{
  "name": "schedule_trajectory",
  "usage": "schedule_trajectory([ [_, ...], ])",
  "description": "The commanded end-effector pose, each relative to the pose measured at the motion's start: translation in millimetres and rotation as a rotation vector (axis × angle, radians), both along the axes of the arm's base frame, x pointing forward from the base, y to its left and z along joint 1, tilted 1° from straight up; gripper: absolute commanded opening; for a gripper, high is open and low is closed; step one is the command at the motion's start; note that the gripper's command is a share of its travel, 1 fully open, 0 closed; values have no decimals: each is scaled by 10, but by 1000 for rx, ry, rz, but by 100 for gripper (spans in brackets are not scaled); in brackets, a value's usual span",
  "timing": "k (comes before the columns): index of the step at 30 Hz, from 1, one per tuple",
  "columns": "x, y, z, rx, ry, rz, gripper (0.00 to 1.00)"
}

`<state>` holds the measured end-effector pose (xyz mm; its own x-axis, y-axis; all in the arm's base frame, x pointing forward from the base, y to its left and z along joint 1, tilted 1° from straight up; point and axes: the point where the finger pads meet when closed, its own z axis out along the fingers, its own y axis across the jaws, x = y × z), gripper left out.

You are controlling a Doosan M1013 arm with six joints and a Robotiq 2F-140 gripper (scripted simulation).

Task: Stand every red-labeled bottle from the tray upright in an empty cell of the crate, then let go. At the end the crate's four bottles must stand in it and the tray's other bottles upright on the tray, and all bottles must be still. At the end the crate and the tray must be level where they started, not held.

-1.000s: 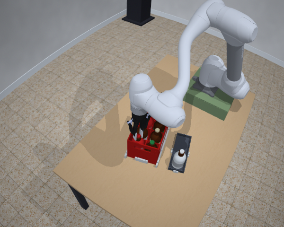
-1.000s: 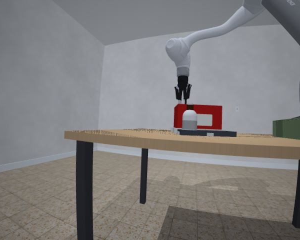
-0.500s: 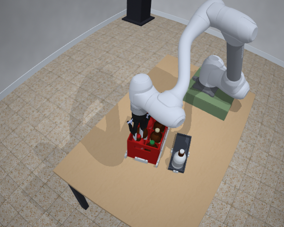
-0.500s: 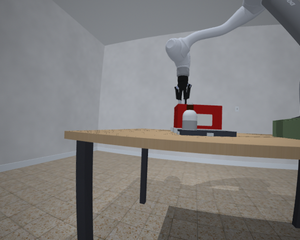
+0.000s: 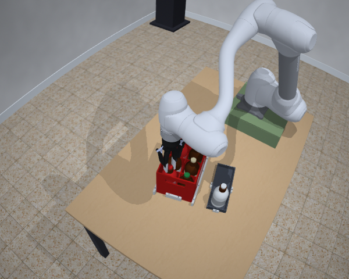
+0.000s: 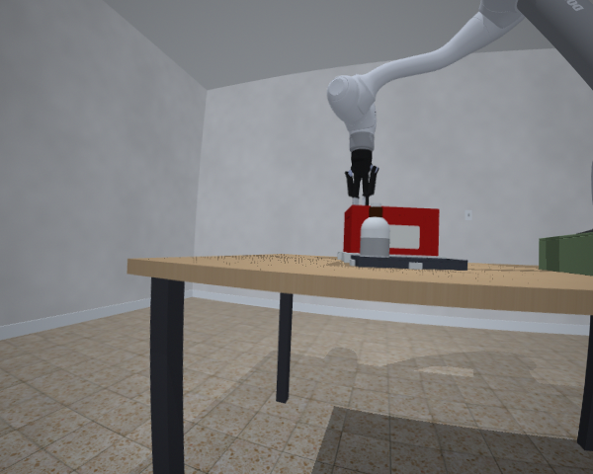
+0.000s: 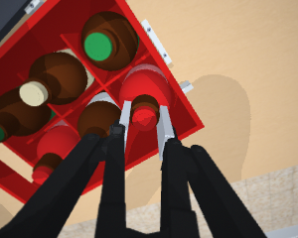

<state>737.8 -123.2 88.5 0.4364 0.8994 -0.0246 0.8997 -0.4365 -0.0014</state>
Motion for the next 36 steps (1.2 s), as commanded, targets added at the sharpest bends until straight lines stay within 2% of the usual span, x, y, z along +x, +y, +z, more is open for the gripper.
schedule_trajectory([
  [1,0,0,-2,0,0,0,0],
  [36,-1,-2,-124,0,0,0,0],
])
